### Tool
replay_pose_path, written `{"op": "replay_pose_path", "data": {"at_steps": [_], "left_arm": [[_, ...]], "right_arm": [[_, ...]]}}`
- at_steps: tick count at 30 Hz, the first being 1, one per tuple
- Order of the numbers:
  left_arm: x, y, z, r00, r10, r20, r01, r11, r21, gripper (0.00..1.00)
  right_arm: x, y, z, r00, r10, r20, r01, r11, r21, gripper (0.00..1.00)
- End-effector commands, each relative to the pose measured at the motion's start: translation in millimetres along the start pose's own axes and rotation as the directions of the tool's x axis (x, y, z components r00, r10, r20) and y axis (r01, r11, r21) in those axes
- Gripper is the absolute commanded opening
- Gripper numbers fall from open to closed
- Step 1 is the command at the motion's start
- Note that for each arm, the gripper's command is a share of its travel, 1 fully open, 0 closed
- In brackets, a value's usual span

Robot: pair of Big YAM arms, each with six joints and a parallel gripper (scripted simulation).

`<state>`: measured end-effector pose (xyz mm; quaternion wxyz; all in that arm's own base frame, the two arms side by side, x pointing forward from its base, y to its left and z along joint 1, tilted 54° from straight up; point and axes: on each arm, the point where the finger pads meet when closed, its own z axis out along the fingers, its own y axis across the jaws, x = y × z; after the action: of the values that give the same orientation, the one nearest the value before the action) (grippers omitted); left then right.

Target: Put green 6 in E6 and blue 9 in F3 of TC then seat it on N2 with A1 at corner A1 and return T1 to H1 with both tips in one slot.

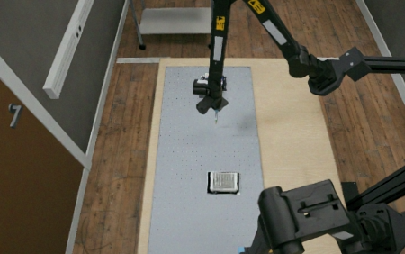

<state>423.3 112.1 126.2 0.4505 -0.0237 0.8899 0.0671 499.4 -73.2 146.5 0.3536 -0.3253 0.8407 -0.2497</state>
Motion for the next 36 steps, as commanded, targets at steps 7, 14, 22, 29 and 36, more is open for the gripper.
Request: {"op": "replay_pose_path", "data": {"at_steps": [7,14,22,29,36], "left_arm": [[0,0,0,1.0,0.004,0.002,-0.004,1.0,0.001,1.0],[0,0,0,1.0,0.004,0.002,-0.004,1.0,0.001,1.0],[0,0,0,1.0,0.004,0.002,-0.004,1.0,0.001,1.0],[0,0,0,1.0,0.004,0.002,-0.004,1.0,0.001,1.0],[0,0,0,1.0,0.004,0.002,-0.004,1.0,0.001,1.0]], "right_arm": [[-12,16,0,1.0,0.01,0.008,-0.01,1.0,-0.004,0.09],[-16,27,3,1.0,0.008,0.0,-0.008,1.0,-0.013,0.09],[-24,38,2,1.0,0.007,-0.005,-0.007,1.0,-0.019,0.09],[-28,46,1,1.0,0.004,-0.013,-0.005,1.0,-0.027,0.09],[-38,53,0,1.0,0.004,-0.014,-0.004,1.0,-0.028,0.09]]}}
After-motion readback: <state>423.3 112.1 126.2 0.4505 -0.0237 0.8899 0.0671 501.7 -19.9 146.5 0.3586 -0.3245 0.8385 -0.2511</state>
